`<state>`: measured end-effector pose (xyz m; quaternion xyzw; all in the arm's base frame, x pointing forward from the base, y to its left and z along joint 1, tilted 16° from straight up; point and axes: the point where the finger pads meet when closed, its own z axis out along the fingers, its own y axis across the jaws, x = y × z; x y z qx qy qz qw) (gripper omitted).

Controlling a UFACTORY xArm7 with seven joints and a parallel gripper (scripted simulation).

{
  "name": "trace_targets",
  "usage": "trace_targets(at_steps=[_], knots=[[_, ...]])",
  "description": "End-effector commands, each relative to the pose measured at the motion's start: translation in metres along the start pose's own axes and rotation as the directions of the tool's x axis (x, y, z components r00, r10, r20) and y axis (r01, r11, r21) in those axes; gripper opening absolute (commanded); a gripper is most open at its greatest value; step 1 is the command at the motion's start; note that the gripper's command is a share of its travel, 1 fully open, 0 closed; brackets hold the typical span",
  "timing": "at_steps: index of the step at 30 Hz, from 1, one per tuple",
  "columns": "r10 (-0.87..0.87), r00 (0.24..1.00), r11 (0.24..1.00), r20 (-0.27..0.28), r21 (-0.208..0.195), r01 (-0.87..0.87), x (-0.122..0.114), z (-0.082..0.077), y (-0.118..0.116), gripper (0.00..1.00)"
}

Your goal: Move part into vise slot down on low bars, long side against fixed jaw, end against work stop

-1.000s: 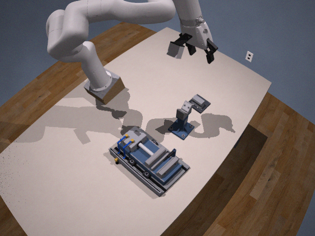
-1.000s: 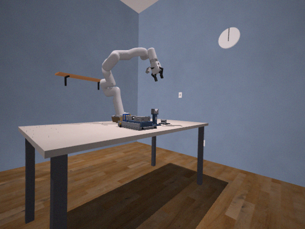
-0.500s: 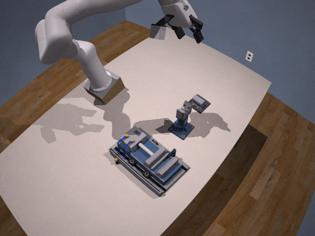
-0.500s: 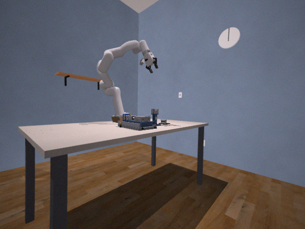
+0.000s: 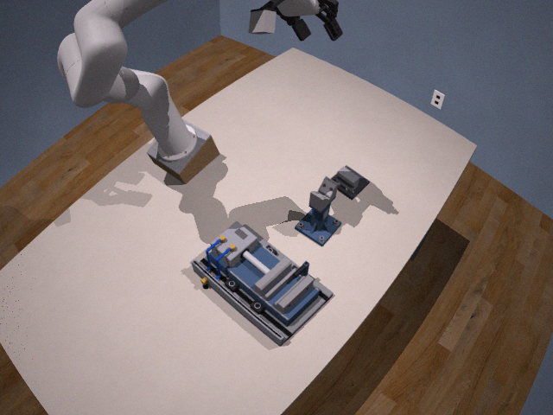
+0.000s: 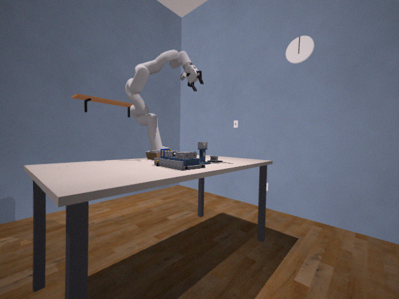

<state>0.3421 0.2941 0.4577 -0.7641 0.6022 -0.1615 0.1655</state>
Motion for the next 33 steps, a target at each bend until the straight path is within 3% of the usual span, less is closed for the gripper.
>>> trace_targets(at_steps=[1, 9, 14, 20, 22, 33], knots=[[-0.027, 0.999, 1.0, -0.019, 0.009, 0.027, -0.017, -0.006, 0.01, 0.89], [-0.061, 0.997, 0.998, -0.052, -0.001, 0.061, -0.043, 0.001, 0.025, 0.89], [-0.085, 0.993, 0.996, -0.08, -0.024, 0.083, -0.064, 0.019, 0.036, 0.89], [-0.106, 0.988, 0.993, -0.112, -0.066, 0.099, -0.086, 0.05, 0.049, 0.89], [-0.106, 0.988, 0.993, -0.112, -0.066, 0.099, -0.086, 0.05, 0.049, 0.89], [-0.12, 0.98, 0.982, -0.159, -0.165, 0.093, -0.11, 0.126, 0.069, 0.89]])
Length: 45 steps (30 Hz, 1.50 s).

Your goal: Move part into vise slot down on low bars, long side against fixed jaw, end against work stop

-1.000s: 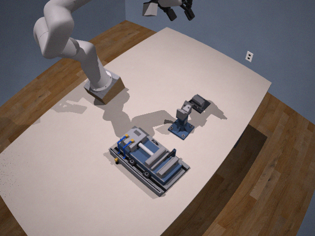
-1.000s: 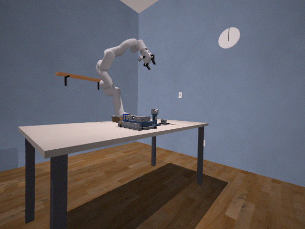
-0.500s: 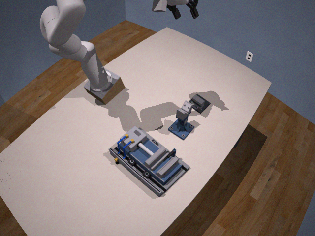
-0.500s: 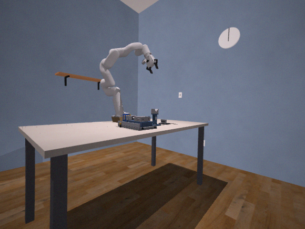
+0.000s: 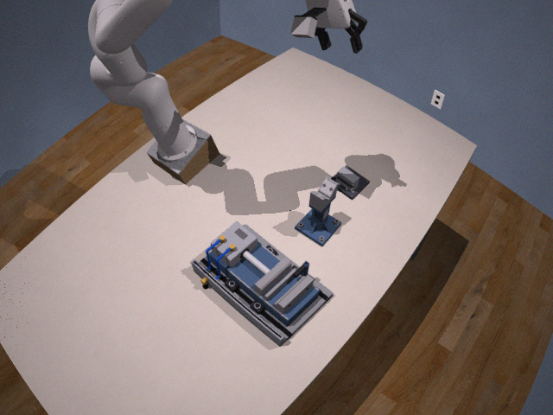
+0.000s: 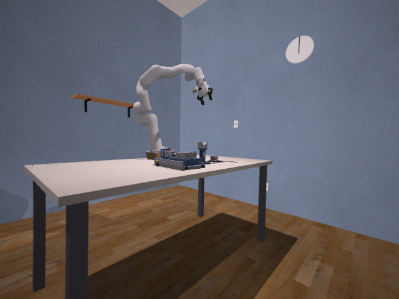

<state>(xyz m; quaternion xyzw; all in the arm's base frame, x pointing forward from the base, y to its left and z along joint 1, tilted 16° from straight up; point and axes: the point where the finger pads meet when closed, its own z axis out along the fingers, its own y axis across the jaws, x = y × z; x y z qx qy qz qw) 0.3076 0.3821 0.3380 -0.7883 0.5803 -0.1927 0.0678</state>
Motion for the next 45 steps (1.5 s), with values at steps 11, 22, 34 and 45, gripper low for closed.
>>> trace_targets(at_steps=[11, 22, 34, 45], knots=[[0.007, 0.999, 0.991, -0.043, -0.132, -0.012, -0.032, 0.093, 0.007, 0.89], [0.032, 0.997, 0.975, -0.064, -0.216, -0.045, -0.037, 0.158, 0.016, 0.89], [0.062, 0.995, 0.956, -0.08, -0.281, -0.082, -0.035, 0.21, 0.026, 0.89], [0.079, 0.993, 0.945, -0.088, -0.312, -0.103, -0.033, 0.235, 0.031, 0.89]])
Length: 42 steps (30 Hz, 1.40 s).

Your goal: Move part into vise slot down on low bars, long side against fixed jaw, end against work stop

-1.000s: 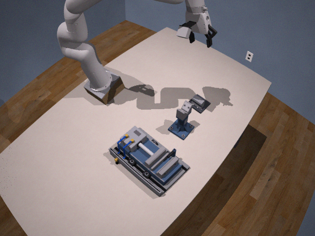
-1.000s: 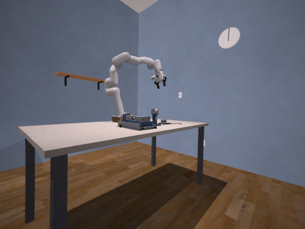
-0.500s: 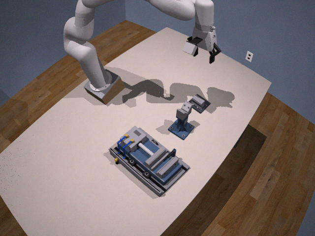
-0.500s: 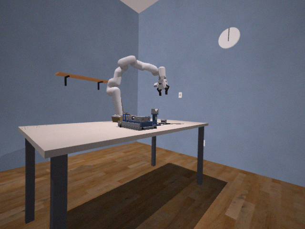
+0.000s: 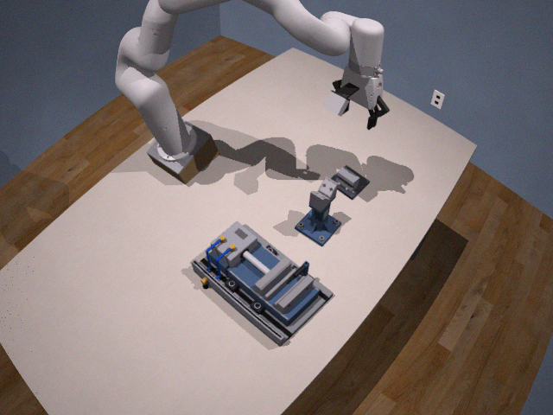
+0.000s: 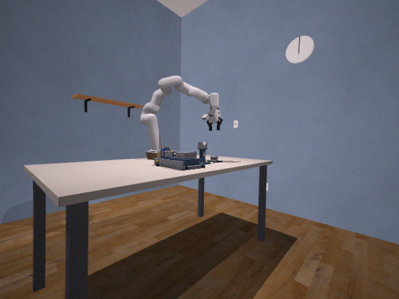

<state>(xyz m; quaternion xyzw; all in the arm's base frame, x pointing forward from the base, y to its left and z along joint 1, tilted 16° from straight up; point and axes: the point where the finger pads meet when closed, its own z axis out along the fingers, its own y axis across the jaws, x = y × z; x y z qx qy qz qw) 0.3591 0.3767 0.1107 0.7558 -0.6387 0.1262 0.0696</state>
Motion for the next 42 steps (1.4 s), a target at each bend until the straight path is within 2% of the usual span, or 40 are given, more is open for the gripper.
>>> trace_targets(at_steps=[1, 10, 42], knots=[[0.007, 1.0, 1.0, 0.001, -0.011, -0.007, 0.0, 0.009, -0.002, 0.89], [0.016, 1.0, 1.0, 0.0, -0.026, -0.016, 0.0, 0.02, -0.003, 0.89], [0.018, 1.0, 0.999, 0.0, -0.029, -0.018, 0.001, 0.023, -0.003, 0.89]])
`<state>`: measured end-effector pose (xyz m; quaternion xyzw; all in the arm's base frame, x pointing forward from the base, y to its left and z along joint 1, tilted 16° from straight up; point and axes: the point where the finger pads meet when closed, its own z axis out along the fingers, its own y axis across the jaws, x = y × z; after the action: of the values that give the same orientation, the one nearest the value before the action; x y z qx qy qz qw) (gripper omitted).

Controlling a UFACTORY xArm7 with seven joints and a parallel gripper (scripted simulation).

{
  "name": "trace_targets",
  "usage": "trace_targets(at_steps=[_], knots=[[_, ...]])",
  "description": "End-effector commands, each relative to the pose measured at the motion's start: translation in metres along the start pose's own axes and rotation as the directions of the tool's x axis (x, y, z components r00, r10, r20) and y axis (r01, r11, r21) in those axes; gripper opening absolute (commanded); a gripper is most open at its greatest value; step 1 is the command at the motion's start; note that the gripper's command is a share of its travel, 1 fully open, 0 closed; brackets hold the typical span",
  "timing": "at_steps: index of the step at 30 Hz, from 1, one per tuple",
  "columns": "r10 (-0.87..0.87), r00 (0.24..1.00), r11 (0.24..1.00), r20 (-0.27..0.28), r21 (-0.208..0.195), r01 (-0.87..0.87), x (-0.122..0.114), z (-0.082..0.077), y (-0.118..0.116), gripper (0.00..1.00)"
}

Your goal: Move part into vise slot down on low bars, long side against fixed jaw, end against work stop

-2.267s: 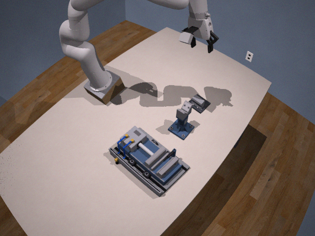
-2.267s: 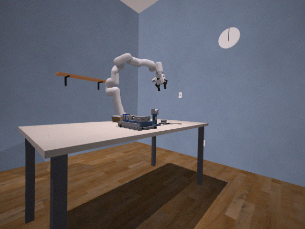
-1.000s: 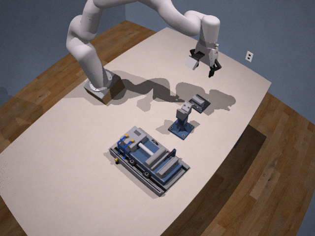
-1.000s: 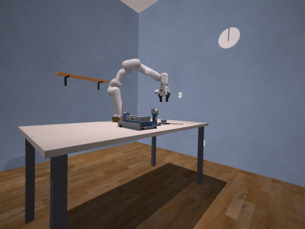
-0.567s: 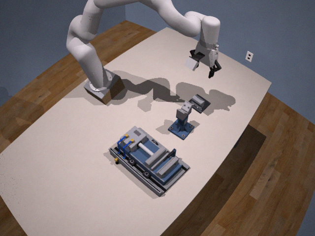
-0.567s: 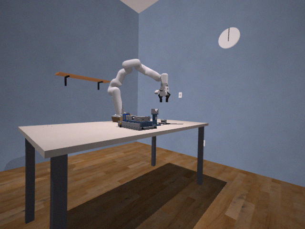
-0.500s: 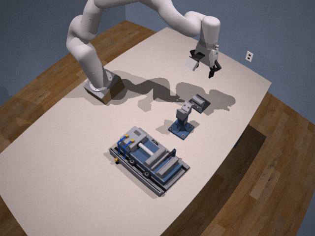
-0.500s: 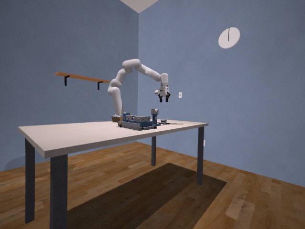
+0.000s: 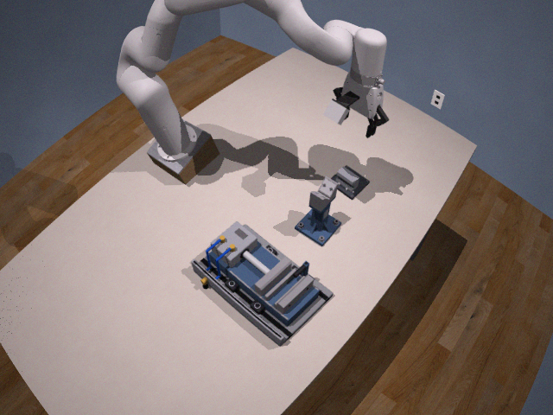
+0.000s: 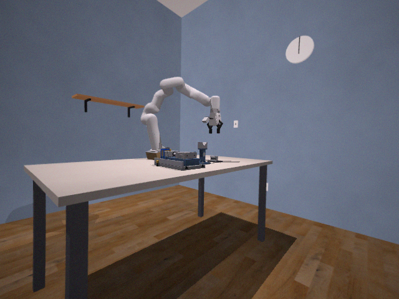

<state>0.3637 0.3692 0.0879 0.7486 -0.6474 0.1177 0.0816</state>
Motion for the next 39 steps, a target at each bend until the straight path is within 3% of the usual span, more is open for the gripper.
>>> trace_targets(at_steps=[1, 21, 39], knots=[[0.0, 1.0, 1.0, 0.003, 0.003, 0.0, -0.001, -0.001, -0.001, 0.89], [0.0, 1.0, 1.0, 0.002, 0.0, 0.0, -0.001, 0.007, -0.001, 0.89], [0.0, 1.0, 1.0, 0.002, 0.0, 0.0, -0.001, 0.024, -0.001, 0.89]])
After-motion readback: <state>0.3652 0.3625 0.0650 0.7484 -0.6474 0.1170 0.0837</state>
